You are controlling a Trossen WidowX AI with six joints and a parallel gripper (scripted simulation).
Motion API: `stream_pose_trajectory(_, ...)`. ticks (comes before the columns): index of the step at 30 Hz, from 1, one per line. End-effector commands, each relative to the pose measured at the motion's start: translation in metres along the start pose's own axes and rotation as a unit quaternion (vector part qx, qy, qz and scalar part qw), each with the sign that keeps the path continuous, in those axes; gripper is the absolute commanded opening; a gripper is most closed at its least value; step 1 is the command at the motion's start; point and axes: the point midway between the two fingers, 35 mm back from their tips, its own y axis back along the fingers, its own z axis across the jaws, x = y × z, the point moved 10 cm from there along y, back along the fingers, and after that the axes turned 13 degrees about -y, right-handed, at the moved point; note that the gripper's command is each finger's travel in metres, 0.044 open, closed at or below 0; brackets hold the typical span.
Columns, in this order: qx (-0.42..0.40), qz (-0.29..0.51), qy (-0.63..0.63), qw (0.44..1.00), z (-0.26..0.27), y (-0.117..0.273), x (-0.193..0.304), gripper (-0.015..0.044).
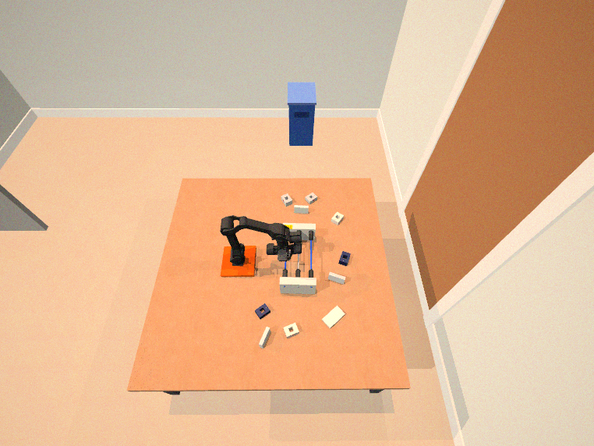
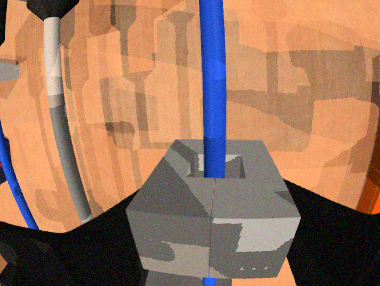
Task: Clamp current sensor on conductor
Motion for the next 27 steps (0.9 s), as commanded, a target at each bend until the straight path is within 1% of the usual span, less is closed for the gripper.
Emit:
stream_pose_trajectory(1, -0.001, 0.000, 0.000, 1.000, 0.0009, 0.0004, 0.0002, 0.0000)
stream_pose_trajectory(12, 0.000, 0.000, 0.000, 1.000, -0.0001, -0.0075, 0.0000, 0.0000)
stream_pose_trajectory(13, -0.004, 0.001, 0.000, 1.000, 0.0014, -0.0012, 0.0004, 0.0026)
stream_pose_trajectory(22, -0.004, 0.001, 0.000, 1.000, 0.0014, -0.0012, 0.0004, 0.0263)
stream_pose_trajectory(27, -0.004, 0.001, 0.000, 1.000, 0.0014, -0.0012, 0.0004, 0.0268)
